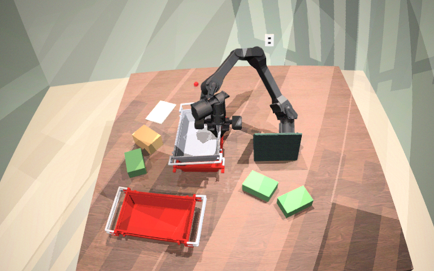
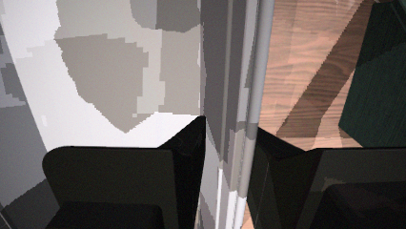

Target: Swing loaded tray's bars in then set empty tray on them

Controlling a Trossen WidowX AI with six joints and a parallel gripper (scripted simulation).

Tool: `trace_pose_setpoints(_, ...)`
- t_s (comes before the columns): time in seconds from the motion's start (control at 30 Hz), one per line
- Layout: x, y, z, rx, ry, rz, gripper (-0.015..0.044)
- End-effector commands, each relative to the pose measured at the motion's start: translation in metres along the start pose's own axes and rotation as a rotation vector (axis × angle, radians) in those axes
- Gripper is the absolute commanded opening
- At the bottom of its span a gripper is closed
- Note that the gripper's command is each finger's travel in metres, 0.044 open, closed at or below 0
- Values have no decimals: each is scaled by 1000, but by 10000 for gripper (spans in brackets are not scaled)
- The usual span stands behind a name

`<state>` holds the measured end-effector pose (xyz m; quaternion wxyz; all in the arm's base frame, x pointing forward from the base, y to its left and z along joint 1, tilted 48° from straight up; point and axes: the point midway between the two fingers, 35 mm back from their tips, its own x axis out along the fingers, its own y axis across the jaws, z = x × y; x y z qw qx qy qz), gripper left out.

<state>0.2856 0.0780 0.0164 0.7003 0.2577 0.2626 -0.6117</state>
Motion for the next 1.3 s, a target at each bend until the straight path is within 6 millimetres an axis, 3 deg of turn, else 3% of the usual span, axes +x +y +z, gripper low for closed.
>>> trace_pose_setpoints(0.0,6,-3,5,0,-9,-24,0)
trace_pose_setpoints(0.43,1,0,0,0,0,-1,0)
trace_pose_setpoints(0.77,18,-5,7,0,-9,-23,0)
trace_pose_setpoints(1.27,18,-5,7,0,-9,-24,0)
